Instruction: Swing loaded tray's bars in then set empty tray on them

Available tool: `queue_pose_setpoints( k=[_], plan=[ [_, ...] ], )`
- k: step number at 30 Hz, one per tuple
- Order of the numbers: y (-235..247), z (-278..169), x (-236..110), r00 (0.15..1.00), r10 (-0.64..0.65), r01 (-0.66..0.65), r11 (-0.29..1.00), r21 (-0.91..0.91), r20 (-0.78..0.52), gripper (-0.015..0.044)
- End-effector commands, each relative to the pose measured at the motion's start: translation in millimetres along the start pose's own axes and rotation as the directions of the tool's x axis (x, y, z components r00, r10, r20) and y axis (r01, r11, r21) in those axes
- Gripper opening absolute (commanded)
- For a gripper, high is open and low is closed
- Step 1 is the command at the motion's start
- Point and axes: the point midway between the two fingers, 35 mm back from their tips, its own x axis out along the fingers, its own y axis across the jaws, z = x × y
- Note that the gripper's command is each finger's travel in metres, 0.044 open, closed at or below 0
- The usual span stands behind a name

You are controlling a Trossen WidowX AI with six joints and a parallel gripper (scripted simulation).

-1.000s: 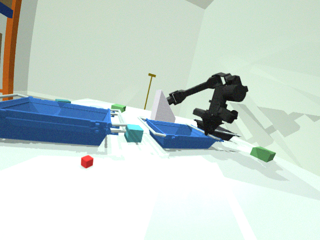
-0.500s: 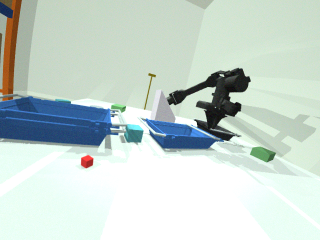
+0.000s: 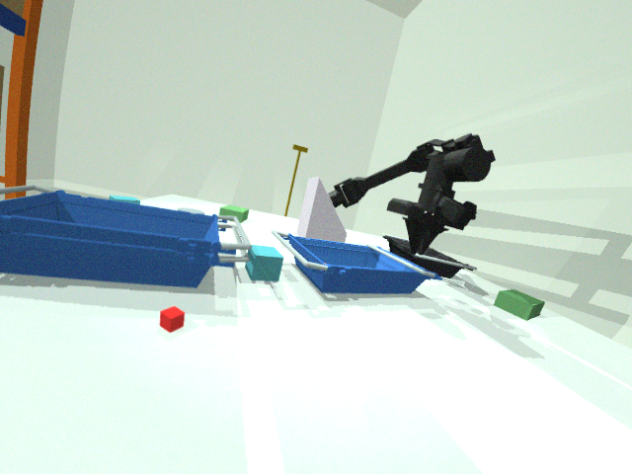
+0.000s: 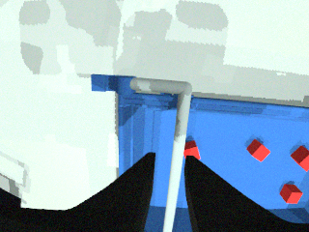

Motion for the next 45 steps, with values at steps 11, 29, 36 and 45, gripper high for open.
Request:
queue_pose_setpoints(
  k=[11, 29, 36, 45],
  plan=[
    [-2.6, 1.7, -52.7, 1.000, -0.003, 0.003, 1.000, 0.016, 0.001, 0.0082],
    [-206.9, -27.5, -28.1, 1.000, -0.016, 0.016, 1.000, 0.000, 0.001, 0.0082],
    [-268.1, -58.3, -10.2, 1.000, -0.011, 0.011, 1.000, -0.008, 0.002, 0.0082],
    [-268.2, -58.1, -8.0, 1.000, -0.011, 0.011, 1.000, -0.008, 0.002, 0.0082]
  ],
)
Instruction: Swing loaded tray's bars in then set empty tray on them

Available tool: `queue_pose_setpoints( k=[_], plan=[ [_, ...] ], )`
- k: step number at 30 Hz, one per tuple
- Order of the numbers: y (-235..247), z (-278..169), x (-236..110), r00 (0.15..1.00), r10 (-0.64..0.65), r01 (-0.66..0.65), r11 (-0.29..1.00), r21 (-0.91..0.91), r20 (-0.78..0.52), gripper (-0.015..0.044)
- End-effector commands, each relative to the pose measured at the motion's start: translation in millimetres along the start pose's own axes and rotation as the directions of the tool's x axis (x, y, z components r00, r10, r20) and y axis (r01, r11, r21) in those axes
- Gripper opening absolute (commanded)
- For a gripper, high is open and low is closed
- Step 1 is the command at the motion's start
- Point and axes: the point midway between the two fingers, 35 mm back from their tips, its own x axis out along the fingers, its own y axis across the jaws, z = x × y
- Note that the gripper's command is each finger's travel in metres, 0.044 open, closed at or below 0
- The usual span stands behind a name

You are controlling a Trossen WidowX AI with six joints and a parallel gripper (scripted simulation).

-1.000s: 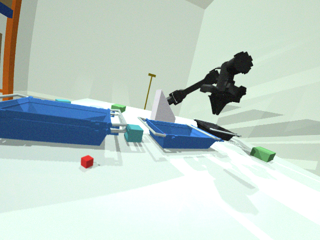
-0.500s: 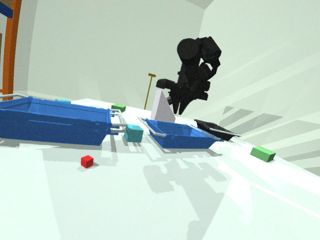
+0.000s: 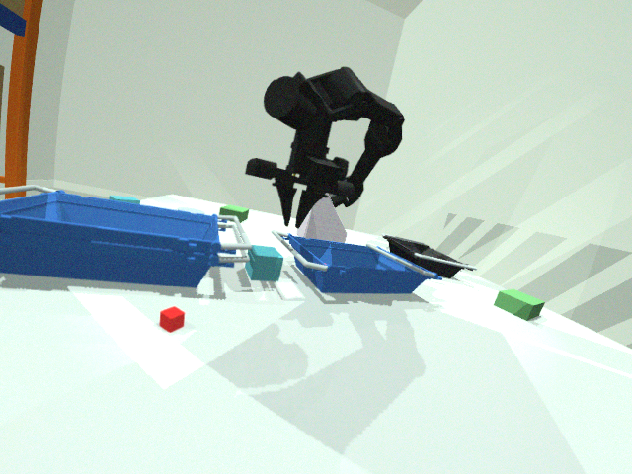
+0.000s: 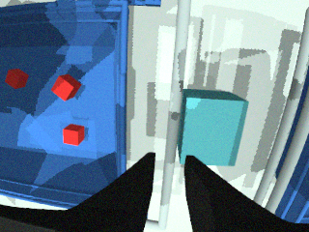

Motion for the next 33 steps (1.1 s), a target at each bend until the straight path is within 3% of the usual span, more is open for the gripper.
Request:
queue_pose_setpoints(
  k=[1, 15, 33],
  plan=[
    [-2.5, 0.6, 1.8, 1.000, -0.006, 0.006, 1.000, -0.008, 0.005, 0.0082],
    [-2.1, 0.9, 57.4, 1.000, -0.003, 0.003, 1.000, -0.008, 0.006, 0.0082],
    [22.9, 0.3, 26.0, 1.000, -0.003, 0.003, 1.000, -0.007, 0.005, 0.0082]
  ],
)
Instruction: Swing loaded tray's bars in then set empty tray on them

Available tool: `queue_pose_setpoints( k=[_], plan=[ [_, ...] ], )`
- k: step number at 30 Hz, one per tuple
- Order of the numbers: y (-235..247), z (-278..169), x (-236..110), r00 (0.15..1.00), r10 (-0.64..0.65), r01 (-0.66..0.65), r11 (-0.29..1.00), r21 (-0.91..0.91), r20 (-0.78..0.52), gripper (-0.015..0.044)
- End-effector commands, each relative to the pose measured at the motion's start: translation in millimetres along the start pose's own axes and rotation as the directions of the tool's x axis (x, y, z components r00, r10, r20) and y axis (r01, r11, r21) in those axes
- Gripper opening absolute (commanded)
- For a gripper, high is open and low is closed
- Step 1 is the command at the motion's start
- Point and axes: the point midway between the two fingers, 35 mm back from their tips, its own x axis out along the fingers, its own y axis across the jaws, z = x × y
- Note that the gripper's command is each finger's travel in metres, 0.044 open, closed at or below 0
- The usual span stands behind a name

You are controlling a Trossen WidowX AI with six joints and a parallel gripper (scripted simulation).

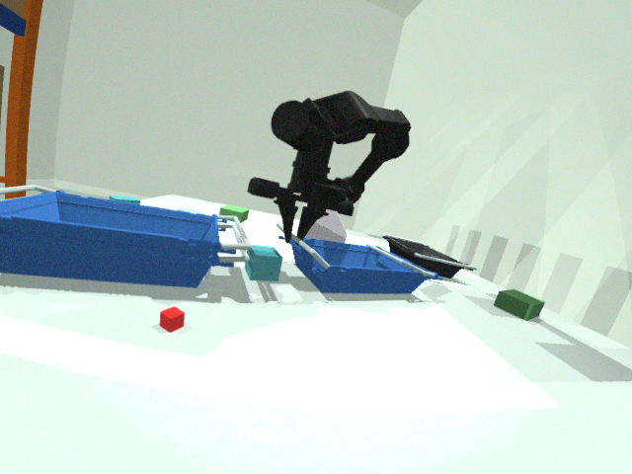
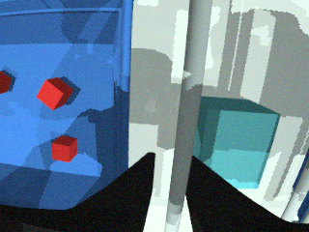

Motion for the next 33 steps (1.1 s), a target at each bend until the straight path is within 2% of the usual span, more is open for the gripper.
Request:
queue_pose_setpoints(
  k=[1, 9, 19, 29, 33],
  plan=[
    [16.7, 0.7, -5.5, 1.000, 0.014, -0.014, 1.000, -0.001, -0.005, 0.0082],
    [39.2, 0.7, -5.0, 1.000, 0.015, -0.015, 1.000, 0.000, -0.005, 0.0082],
    [63.7, 0.4, 13.6, 1.000, 0.017, -0.017, 1.000, 0.001, -0.005, 0.0082],
    [58.2, -0.8, -26.5, 1.000, 0.015, -0.015, 1.000, 0.001, -0.005, 0.0082],
    [58.4, -1.3, -17.6, 1.000, 0.020, -0.020, 1.000, 0.006, -0.007, 0.0082]
  ],
)
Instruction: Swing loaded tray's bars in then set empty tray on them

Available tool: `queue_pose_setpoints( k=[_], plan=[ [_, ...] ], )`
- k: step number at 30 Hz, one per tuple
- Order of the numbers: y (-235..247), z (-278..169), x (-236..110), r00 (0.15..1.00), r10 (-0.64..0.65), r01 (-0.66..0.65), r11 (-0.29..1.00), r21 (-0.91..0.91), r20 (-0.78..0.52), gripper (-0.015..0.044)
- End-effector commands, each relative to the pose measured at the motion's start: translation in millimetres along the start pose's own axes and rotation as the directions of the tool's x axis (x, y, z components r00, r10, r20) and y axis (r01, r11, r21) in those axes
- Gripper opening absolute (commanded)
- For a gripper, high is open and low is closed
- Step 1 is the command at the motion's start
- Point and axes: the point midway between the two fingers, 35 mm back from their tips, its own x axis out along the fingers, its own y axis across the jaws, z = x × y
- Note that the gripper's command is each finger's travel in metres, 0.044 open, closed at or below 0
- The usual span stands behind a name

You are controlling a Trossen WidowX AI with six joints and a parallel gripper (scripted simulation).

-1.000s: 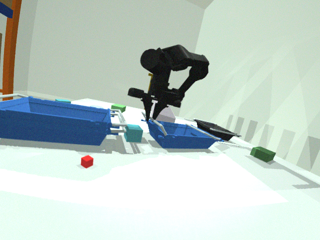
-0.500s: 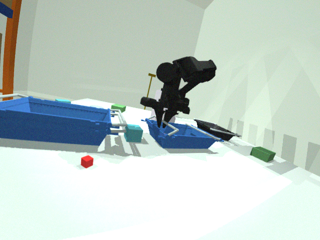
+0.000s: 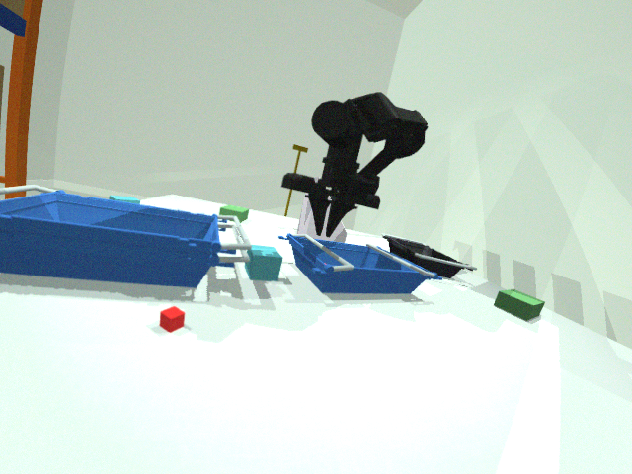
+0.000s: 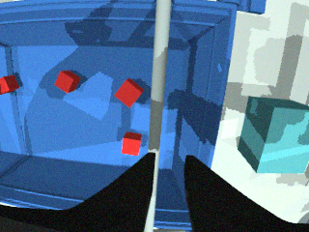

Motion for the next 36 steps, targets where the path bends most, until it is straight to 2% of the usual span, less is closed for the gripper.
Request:
queue_pose_setpoints(
  k=[1, 19, 22, 36],
  plan=[
    [1.4, 0.0, 3.8, 1.000, 0.003, -0.003, 1.000, -0.001, -0.007, 0.0082],
    [1.4, 0.0, 3.8, 1.000, 0.003, -0.003, 1.000, -0.001, -0.007, 0.0082],
    [1.4, 0.0, 3.8, 1.000, 0.003, -0.003, 1.000, -0.001, -0.007, 0.0003],
    [1.8, -0.1, 3.7, 1.000, 0.004, -0.004, 1.000, -0.003, -0.009, 0.0000]
  ],
)
